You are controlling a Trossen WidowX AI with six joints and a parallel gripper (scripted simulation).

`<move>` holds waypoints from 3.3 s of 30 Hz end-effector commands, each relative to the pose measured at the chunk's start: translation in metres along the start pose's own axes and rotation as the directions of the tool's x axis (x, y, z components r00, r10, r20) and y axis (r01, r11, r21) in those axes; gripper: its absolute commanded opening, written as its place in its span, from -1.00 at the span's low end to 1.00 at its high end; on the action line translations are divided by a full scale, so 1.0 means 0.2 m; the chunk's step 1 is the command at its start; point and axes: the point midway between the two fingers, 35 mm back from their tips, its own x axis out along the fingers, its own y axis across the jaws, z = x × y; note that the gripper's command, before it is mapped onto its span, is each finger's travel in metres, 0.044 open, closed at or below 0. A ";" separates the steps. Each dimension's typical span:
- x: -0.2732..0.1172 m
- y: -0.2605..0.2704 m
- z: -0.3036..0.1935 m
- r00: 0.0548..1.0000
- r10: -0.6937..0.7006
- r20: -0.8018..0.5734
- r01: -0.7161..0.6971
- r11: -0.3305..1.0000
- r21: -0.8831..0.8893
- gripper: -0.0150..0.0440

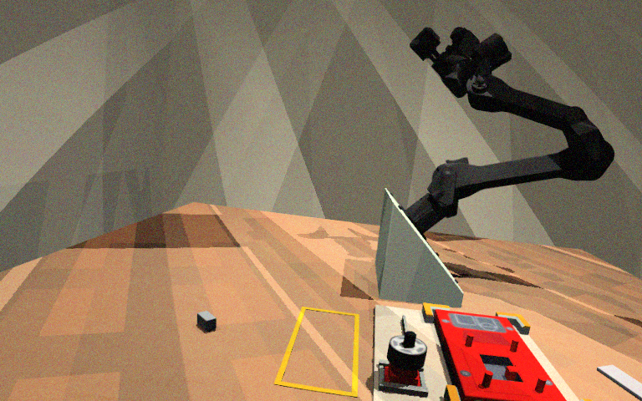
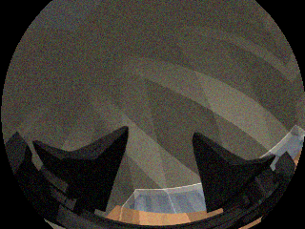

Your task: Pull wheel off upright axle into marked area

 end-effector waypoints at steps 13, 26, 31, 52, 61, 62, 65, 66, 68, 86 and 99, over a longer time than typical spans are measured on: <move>-0.37 1.02 -0.20 0.713 0.644 -0.277 -0.700 0.669 -0.248 0.53; -1.09 1.51 -0.44 0.237 0.820 -0.521 -0.961 0.121 -0.247 0.53; -1.29 1.57 -0.51 0.118 0.807 -0.579 -0.975 -0.017 -0.222 0.53; -2.39 1.43 -0.94 -0.353 0.346 -0.869 -0.703 -0.711 0.003 0.53; -2.88 1.05 -1.10 -0.424 -0.125 -0.897 -0.406 -0.859 0.312 0.53; -2.93 0.99 -1.12 -0.419 -0.182 -0.890 -0.373 -0.859 0.352 0.53; -3.07 0.82 -1.16 -0.389 -0.346 -0.854 -0.285 -0.836 0.469 0.53; -3.11 0.76 -1.17 -0.376 -0.397 -0.838 -0.261 -0.822 0.506 0.53; -3.18 0.65 -1.19 -0.346 -0.485 -0.803 -0.222 -0.789 0.573 0.53; -3.26 0.57 -1.22 -0.335 -0.515 -0.789 -0.210 -0.776 0.595 0.53; -3.36 0.40 -1.45 -0.336 -0.517 -0.787 -0.209 -0.774 0.598 0.53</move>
